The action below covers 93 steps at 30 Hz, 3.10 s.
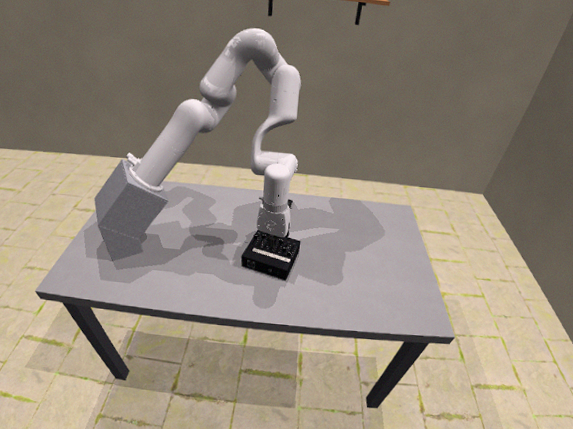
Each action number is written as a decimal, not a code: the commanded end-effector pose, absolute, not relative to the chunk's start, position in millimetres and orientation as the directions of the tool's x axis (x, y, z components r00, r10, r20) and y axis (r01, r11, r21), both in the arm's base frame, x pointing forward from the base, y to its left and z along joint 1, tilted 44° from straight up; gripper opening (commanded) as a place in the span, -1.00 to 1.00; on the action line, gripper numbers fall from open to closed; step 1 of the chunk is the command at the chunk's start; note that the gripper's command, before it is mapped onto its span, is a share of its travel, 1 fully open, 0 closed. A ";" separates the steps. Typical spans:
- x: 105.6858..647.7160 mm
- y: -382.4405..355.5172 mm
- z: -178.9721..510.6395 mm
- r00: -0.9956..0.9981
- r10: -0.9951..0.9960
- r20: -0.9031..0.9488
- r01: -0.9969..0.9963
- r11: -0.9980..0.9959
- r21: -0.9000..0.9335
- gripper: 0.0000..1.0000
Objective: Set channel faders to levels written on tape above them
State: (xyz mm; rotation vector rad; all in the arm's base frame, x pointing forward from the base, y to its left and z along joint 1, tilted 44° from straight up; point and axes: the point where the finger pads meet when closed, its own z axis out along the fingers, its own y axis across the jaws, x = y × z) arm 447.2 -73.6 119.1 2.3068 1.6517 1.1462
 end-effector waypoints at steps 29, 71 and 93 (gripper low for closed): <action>424.1 -87.4 147.6 0.138 0.844 0.519 0.781 -0.415 0.467 -1.00; 375.6 -114.5 204.5 0.138 0.844 0.519 0.781 -0.415 0.467 1.00; 375.6 -114.5 204.5 0.138 0.844 0.519 0.781 -0.415 0.467 1.00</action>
